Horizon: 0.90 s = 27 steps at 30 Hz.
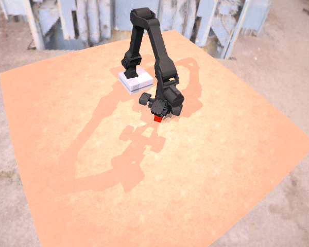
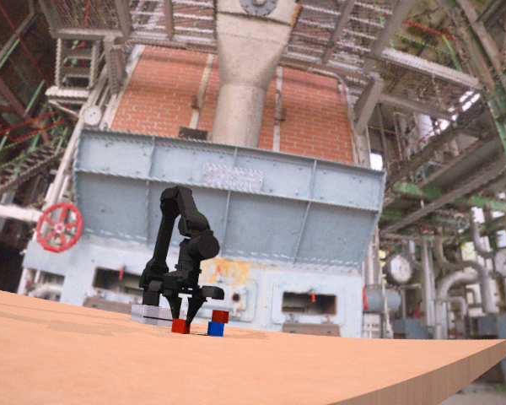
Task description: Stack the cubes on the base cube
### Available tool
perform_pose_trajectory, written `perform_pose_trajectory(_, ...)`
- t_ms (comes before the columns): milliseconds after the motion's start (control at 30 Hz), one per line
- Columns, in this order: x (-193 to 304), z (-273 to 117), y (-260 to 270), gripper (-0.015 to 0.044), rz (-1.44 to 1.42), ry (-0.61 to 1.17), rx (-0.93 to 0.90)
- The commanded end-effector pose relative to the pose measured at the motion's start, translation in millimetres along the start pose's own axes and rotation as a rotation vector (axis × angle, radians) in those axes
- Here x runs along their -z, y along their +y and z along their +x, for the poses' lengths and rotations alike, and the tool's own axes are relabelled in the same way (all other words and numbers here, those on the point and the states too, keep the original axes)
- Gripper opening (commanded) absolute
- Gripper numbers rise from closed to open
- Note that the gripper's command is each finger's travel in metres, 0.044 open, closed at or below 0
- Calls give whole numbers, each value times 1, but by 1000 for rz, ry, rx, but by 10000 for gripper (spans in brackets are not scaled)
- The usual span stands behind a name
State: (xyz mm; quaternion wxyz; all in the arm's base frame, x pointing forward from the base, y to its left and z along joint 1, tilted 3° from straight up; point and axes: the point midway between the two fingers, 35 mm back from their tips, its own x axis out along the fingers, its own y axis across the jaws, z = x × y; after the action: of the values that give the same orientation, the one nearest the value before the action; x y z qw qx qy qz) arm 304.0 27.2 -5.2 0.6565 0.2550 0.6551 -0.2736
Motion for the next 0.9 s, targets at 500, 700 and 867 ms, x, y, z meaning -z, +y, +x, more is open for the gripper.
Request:
perform_pose_trajectory(500,-7,-35,4,105,-26,-15,-4)
perform_pose_trajectory(700,-7,-50,5,105,-22,-12,-2)
perform_pose_trajectory(867,-6,-62,5,105,-18,-9,-1)
